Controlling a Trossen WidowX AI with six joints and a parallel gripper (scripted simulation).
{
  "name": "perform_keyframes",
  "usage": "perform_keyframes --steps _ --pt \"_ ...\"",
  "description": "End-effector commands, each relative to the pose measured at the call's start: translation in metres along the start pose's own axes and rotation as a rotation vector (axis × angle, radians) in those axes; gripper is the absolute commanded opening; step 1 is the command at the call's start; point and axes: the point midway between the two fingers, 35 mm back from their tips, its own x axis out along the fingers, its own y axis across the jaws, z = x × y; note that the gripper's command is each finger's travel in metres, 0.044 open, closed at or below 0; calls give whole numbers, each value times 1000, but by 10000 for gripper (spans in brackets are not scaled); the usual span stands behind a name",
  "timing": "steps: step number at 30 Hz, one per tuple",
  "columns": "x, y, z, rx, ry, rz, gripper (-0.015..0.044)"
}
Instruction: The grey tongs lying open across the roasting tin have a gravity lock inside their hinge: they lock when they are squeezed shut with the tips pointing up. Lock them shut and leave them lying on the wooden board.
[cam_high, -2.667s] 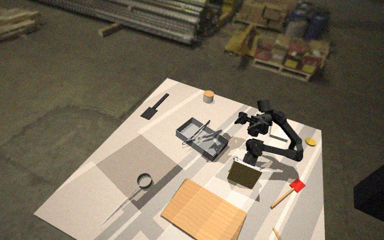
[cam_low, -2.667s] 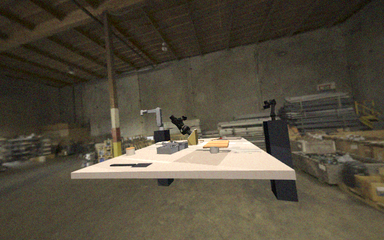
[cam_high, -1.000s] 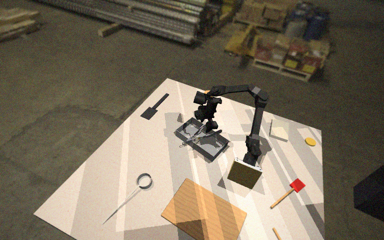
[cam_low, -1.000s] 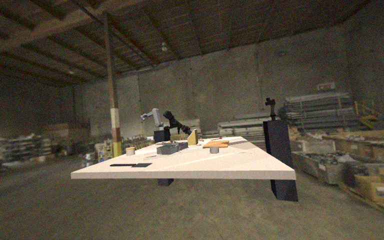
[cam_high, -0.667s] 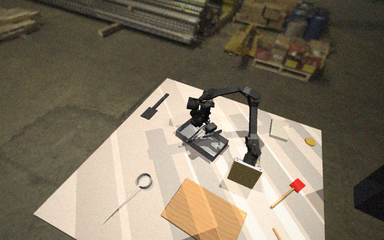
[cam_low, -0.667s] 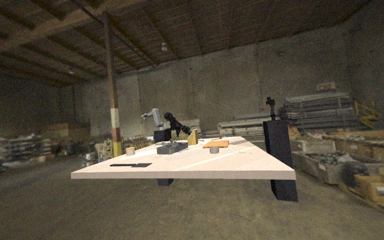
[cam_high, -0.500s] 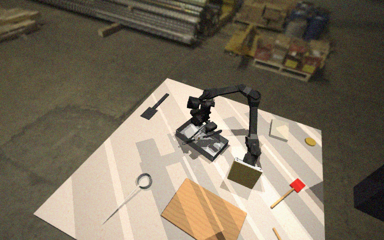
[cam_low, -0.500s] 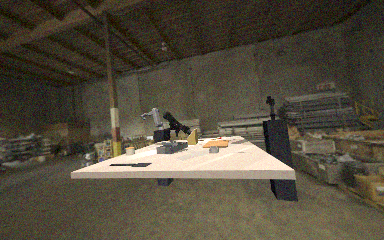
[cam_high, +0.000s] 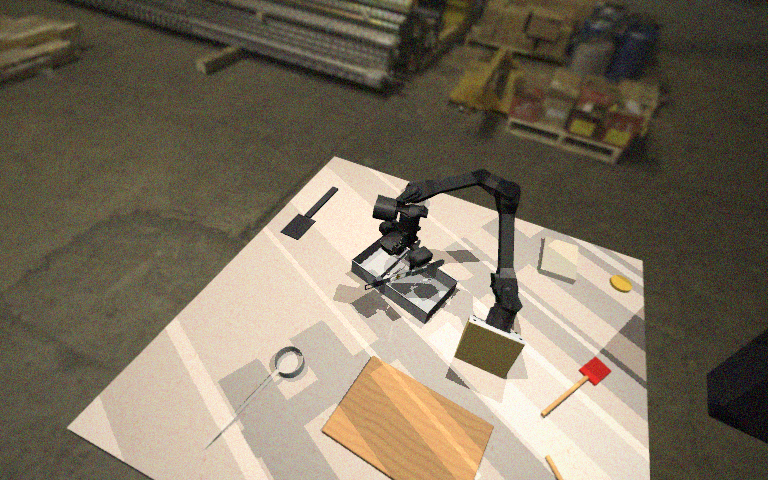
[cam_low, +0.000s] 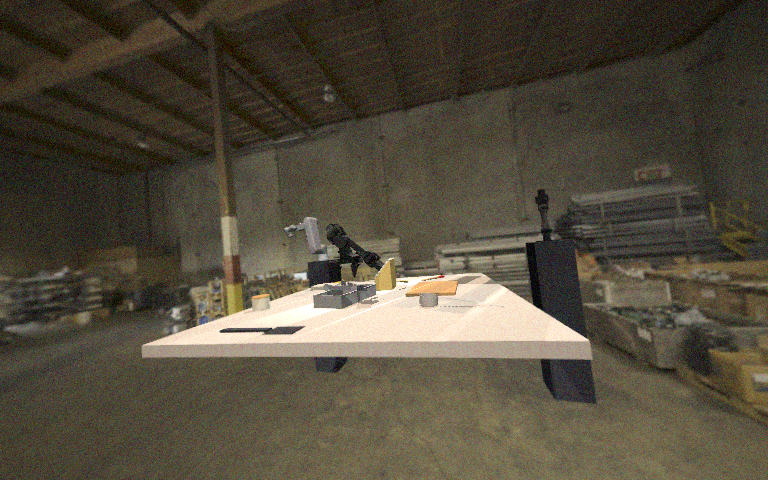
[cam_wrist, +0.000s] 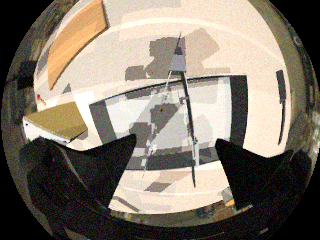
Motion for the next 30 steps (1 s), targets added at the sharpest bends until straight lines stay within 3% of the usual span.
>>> perform_keyframes --steps 1,30 --pt "6 0 0 -6 4 -1 440" --pt "54 -1 -1 -5 4 -2 440"
